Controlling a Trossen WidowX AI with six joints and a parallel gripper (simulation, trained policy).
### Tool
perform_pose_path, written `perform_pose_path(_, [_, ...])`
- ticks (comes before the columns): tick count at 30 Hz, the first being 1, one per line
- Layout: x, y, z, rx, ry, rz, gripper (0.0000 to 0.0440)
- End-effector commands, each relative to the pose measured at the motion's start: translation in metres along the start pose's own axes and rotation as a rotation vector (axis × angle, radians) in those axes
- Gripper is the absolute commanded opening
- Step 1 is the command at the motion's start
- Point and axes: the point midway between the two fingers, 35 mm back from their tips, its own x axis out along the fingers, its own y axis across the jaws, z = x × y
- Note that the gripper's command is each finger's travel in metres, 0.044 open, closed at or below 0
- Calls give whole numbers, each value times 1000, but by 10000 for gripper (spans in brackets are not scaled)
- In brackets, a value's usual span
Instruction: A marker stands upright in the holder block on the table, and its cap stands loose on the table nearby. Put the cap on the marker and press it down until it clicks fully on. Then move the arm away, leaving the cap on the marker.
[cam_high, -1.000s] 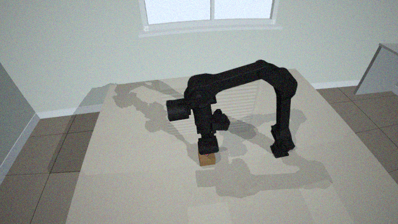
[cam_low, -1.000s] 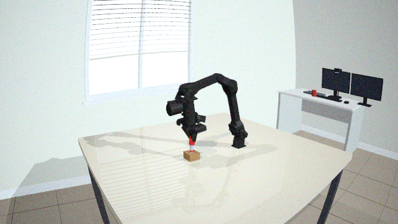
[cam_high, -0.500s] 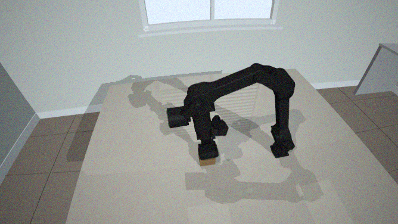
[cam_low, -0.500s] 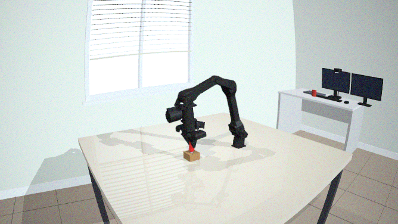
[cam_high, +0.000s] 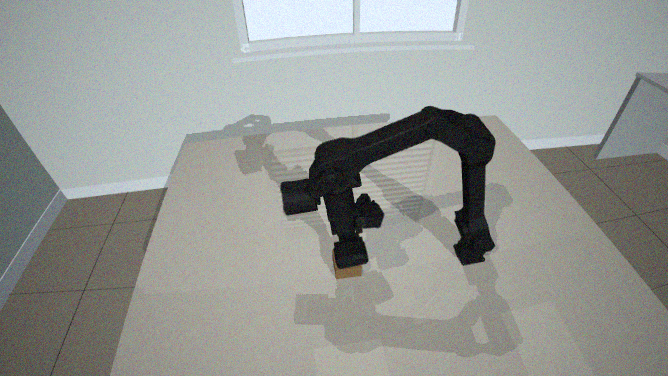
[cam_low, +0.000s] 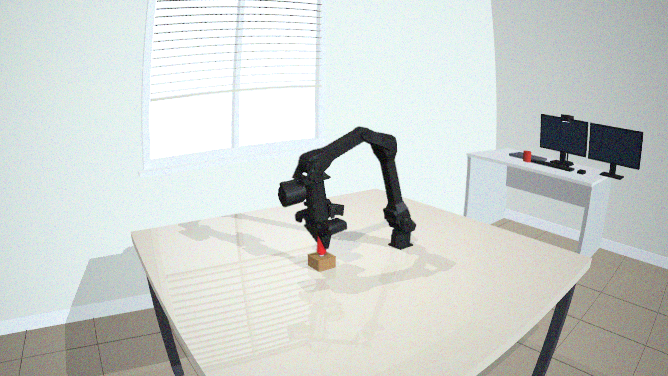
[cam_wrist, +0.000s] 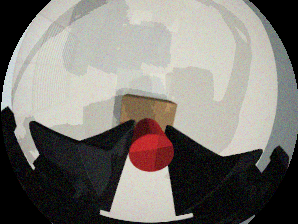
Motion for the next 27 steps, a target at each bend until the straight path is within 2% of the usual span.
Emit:
perform_pose_path(1, [12,0,14,-2,-70,-5,154])
perform_pose_path(4, [9,-1,19,-5,-77,-11,201])
perform_pose_path(10, [5,-1,25,-12,-69,-11,357])
perform_pose_path(14, [3,0,25,-14,-46,-8,440])
perform_pose_path(27, [-35,3,20,-3,69,5,440])
